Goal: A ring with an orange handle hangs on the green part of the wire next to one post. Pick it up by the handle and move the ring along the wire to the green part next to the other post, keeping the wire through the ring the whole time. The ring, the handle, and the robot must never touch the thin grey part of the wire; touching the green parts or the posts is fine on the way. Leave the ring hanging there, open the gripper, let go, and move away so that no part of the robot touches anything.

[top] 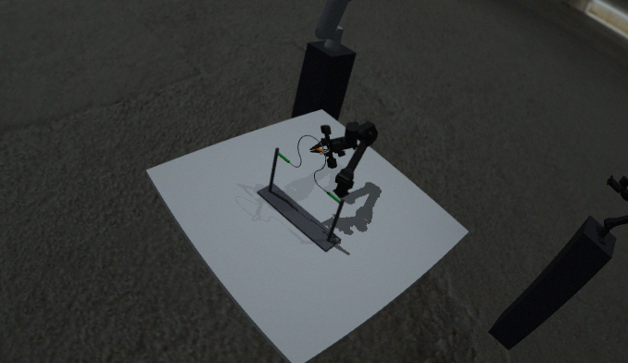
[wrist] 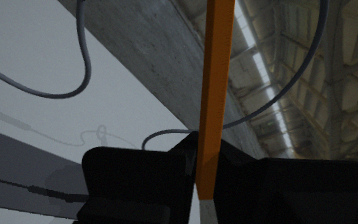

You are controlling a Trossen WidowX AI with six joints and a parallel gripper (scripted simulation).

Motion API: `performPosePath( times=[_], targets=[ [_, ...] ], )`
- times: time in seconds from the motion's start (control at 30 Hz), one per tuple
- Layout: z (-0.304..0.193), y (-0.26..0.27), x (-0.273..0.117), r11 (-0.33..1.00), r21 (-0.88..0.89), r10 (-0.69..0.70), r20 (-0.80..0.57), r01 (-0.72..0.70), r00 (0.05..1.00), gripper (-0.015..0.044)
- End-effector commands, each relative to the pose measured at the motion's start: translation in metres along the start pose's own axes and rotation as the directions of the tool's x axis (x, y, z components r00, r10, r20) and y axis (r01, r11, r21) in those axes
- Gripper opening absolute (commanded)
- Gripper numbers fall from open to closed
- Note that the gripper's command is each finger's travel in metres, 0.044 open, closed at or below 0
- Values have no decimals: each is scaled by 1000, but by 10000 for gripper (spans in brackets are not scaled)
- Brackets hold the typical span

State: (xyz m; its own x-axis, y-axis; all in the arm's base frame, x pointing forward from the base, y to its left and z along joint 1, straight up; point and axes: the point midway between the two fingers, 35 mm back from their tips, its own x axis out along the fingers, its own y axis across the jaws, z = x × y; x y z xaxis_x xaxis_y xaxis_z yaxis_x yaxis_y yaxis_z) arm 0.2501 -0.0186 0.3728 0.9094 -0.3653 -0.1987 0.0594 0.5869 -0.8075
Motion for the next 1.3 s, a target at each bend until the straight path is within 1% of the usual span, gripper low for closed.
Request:
performPosePath(
  times=[0.0, 0.63, 1.27],
  targets=[
    [-1, -1, 0, 999, -43, -29, 5, 29, 1000, -150],
    [0, -7, 0, 957, -249, -142, 50, 149, 989, -150],
    [2, -13, 0, 859, -437, -241, 116, 267, 964, -150]
  ],
)
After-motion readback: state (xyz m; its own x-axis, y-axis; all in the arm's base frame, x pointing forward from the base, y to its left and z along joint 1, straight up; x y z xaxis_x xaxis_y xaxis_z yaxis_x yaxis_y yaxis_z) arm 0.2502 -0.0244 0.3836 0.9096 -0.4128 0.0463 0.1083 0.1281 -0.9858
